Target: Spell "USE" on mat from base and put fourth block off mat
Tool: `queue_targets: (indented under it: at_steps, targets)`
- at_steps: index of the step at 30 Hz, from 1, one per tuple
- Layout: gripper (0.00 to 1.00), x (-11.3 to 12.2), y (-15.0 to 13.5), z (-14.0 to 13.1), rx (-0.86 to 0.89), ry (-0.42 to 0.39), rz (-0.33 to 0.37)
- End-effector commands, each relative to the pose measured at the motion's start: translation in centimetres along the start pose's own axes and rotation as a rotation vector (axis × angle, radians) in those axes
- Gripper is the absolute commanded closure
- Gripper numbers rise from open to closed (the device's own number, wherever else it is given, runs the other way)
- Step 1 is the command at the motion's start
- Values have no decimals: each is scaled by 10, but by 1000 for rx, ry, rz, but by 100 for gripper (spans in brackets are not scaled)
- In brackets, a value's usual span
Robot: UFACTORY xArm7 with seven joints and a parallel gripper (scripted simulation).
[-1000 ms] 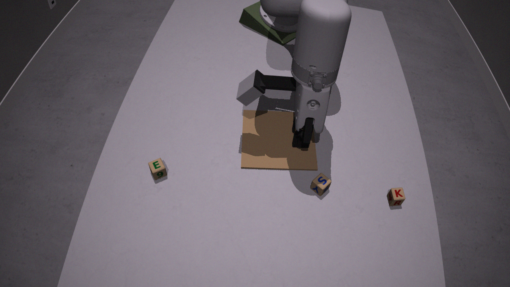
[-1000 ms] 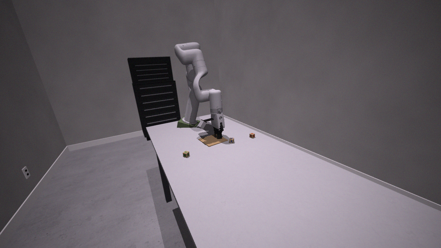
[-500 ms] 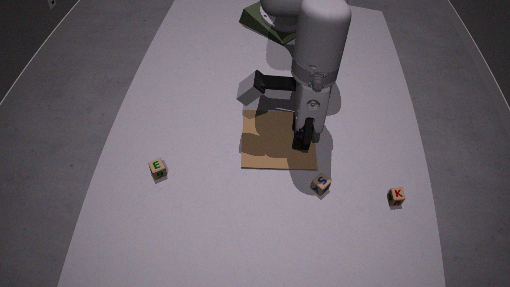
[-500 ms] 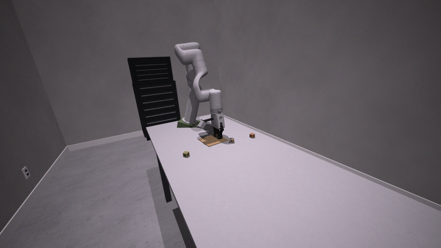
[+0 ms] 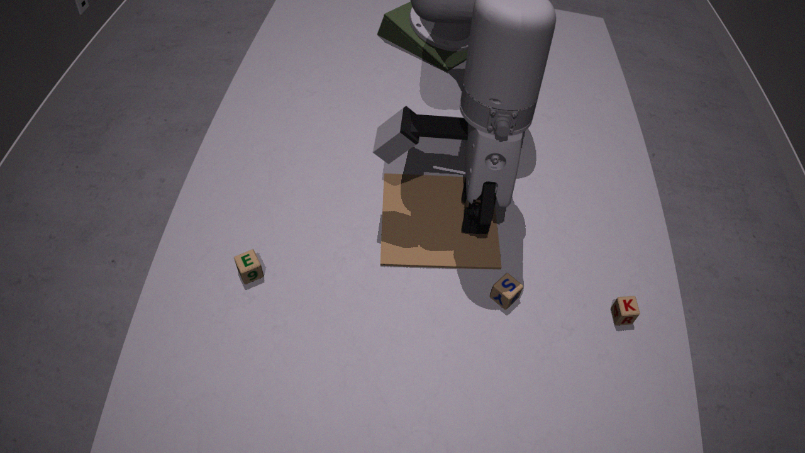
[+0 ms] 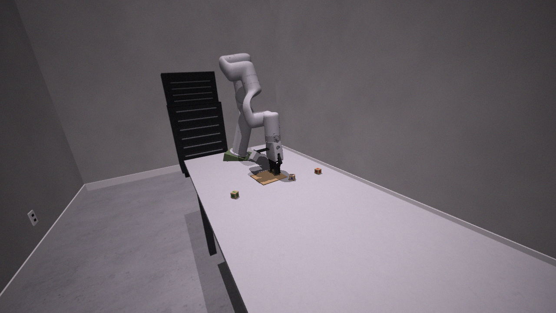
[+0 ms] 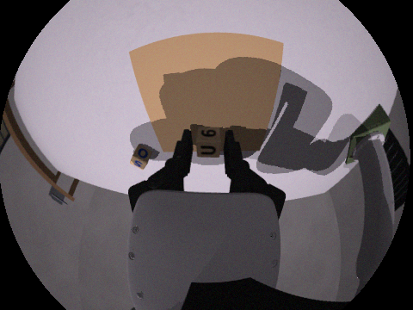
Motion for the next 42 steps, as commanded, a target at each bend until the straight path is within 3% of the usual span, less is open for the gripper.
queue_targets:
  at_steps: [1,8,20,21,42]
  targets:
    - [58,16,-1,0,-1,0,4]
    - [58,59,0,0,-1,0,4]
    - [58,85,0,0,-1,0,4]
    - [0,85,0,0,-1,0,4]
    - [0,85,0,0,-3,0,4]
Point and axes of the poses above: the point where the finger pads meet when closed, its own x axis back along the fingers, its own y axis across the jaws, z = x × y, the point moved 10 cm from there along x, back along the fingers, and after that the axes turned 9 degrees about -x, right-handed, at the moved point
